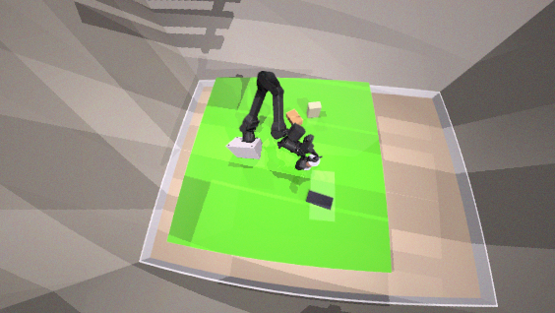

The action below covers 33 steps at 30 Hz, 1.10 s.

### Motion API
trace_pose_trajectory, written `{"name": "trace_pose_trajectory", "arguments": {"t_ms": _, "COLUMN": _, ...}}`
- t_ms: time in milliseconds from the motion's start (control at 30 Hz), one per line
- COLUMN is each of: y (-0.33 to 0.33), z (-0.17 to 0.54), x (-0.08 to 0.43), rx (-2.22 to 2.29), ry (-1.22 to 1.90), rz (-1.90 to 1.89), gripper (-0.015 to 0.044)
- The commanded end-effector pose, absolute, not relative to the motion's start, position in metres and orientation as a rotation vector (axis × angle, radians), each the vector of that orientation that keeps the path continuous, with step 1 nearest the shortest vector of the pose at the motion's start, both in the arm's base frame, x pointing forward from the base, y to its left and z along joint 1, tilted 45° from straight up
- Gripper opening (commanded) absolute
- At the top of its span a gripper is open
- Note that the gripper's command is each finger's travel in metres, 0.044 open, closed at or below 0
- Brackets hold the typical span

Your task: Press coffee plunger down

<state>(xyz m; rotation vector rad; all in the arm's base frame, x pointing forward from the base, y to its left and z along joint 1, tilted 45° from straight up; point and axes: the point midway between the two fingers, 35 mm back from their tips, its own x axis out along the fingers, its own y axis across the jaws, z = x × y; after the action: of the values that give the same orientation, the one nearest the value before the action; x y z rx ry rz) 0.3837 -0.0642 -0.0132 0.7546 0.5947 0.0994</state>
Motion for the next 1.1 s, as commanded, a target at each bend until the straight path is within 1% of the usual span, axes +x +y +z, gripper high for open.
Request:
{"name": "trace_pose_trajectory", "arguments": {"t_ms": 0, "y": -0.0571, "z": -0.0203, "x": 0.3821, "rx": 0.770, "ry": 0.624, "rz": 0.112, "gripper": 0.0114}}
{"name": "trace_pose_trajectory", "arguments": {"t_ms": 1067, "y": -0.0583, "z": -0.0213, "x": 0.3870, "rx": 0.770, "ry": 0.624, "rz": 0.112, "gripper": 0.0114}}
